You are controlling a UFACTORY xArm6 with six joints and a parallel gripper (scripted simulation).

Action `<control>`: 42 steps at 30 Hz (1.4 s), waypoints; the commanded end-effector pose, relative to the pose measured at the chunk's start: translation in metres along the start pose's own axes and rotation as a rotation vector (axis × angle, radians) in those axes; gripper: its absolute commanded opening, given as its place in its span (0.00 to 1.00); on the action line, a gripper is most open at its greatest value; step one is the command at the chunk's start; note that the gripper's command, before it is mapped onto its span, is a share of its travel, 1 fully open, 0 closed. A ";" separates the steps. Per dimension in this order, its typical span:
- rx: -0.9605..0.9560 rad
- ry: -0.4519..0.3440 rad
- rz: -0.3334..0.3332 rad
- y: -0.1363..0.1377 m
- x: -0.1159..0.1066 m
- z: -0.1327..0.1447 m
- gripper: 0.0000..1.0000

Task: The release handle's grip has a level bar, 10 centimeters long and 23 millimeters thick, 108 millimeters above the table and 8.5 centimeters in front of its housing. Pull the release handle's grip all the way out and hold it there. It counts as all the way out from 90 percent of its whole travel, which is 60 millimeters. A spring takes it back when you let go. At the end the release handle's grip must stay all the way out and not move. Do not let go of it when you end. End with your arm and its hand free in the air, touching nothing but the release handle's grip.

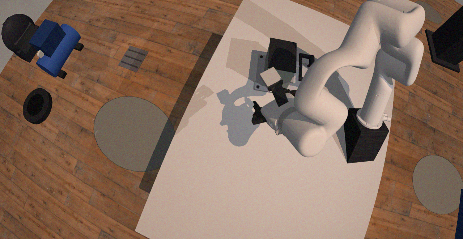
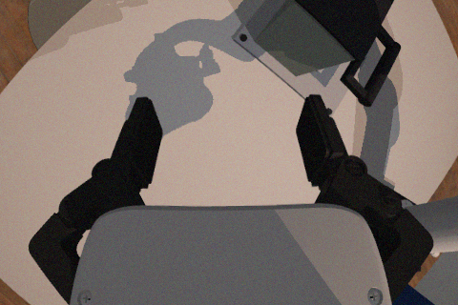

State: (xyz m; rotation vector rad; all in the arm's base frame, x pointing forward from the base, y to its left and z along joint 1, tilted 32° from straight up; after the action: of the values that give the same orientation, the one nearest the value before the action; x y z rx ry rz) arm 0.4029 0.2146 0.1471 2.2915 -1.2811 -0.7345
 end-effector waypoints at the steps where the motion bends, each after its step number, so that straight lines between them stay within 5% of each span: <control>1: 0.005 -0.004 -0.002 0.001 0.000 -0.002 1.00; 15: 0.048 -0.120 0.003 0.038 0.022 -0.027 1.00; 26: 0.176 -0.361 -0.012 0.129 0.069 -0.060 1.00; 30: 0.192 -0.385 -0.016 0.139 0.074 -0.062 1.00; 37: 0.303 -0.518 -0.048 0.200 0.097 -0.064 1.00; 42: 0.259 -0.521 -0.097 0.233 0.092 -0.052 1.00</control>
State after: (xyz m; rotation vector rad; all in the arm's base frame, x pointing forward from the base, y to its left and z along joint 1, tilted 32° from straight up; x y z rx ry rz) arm 0.3503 0.0391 0.2868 2.4475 -1.6408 -1.2835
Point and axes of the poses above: the point where the finger pads meet when closed, its own x axis out along the fingers, its own y axis across the jaws, z = x × y, the point moved 5 cm from there along -x, back along the fingers, and after that the axes turned 12 degrees about -x, right-handed, at the moved point
